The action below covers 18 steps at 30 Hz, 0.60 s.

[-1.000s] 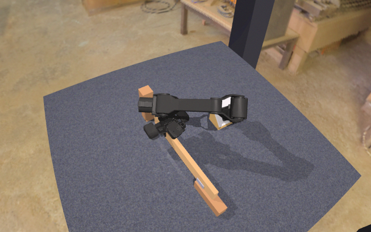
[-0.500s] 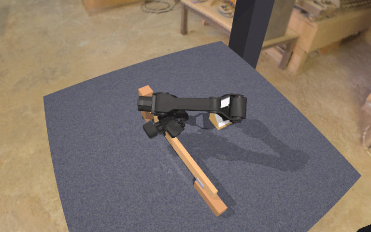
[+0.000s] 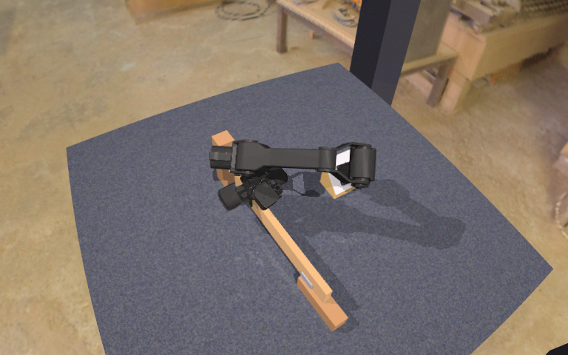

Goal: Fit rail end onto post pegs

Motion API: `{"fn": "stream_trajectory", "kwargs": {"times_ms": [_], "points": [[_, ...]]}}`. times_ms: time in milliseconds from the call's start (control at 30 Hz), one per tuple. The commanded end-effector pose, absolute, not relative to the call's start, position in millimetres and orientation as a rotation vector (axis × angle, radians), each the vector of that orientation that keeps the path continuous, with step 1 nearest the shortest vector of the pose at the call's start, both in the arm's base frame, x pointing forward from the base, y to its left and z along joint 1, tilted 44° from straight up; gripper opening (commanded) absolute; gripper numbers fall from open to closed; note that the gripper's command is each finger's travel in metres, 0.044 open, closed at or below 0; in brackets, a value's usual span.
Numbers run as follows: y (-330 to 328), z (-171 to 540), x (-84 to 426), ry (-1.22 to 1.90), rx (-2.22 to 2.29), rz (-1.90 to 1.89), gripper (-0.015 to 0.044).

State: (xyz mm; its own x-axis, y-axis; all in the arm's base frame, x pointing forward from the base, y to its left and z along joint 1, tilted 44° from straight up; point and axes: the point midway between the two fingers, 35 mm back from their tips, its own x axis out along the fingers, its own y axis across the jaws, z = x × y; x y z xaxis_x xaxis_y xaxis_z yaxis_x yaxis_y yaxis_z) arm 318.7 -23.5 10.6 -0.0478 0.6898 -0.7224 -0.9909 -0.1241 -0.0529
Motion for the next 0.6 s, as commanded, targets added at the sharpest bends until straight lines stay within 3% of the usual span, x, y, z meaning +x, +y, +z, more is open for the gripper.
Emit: {"fn": "stream_trajectory", "kwargs": {"times_ms": [0, 567], "points": [[-26.4, 9.7, 319.8, 0.557, -0.72, 1.565, 0.0], [-30.1, 6.3, 320.5, 0.557, -0.721, 1.565, 0.0]]}}
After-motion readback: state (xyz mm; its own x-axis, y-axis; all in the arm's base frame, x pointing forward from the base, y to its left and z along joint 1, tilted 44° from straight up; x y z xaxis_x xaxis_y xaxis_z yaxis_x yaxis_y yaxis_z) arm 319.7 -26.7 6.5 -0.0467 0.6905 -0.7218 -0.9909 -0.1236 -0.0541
